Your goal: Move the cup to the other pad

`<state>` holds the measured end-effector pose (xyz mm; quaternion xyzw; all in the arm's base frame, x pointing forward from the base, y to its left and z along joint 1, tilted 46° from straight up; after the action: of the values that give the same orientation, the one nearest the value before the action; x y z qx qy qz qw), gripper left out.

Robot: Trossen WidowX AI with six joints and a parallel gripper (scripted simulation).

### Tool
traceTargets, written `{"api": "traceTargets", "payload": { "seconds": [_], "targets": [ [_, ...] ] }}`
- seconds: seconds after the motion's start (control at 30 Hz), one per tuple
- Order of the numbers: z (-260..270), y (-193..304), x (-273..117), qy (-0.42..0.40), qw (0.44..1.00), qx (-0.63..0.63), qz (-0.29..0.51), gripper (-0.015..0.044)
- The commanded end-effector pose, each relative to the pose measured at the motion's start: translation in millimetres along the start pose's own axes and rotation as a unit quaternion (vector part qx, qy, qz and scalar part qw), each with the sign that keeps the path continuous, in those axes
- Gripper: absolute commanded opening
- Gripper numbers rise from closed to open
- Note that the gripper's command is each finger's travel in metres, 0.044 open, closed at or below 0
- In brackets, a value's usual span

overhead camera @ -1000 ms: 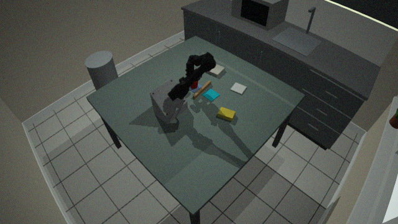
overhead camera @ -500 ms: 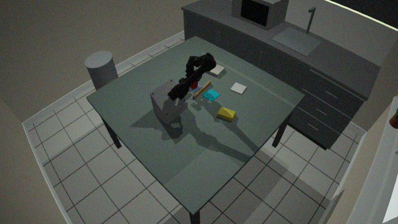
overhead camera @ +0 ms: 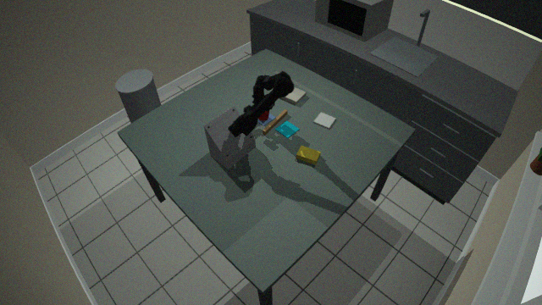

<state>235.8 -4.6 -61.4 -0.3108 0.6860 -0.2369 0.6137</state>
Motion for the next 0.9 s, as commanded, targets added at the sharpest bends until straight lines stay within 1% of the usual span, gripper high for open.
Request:
{"api": "traceTargets", "payload": {
  "seconds": [0.0, 0.33, 0.87],
  "targets": [
    [2, 1, -13, -0.003, 1.0, 0.004, 0.003, 0.0],
    [0, 1, -46, -0.002, 1.0, 0.001, 0.002, 0.0],
    [-1, 1, -45, -0.003, 1.0, -0.002, -0.001, 0.0]
  ]
}}
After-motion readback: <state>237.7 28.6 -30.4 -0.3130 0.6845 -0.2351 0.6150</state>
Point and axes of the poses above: the point midway between the two fingers, 35 mm back from their tips, its own x axis out along the fingers, its own z axis across the jaws, y = z × x, the point moved 3 cm from there along -x, back along the fingers, and after that the axes turned 15 degrees about -x, right-handed, at the moved point
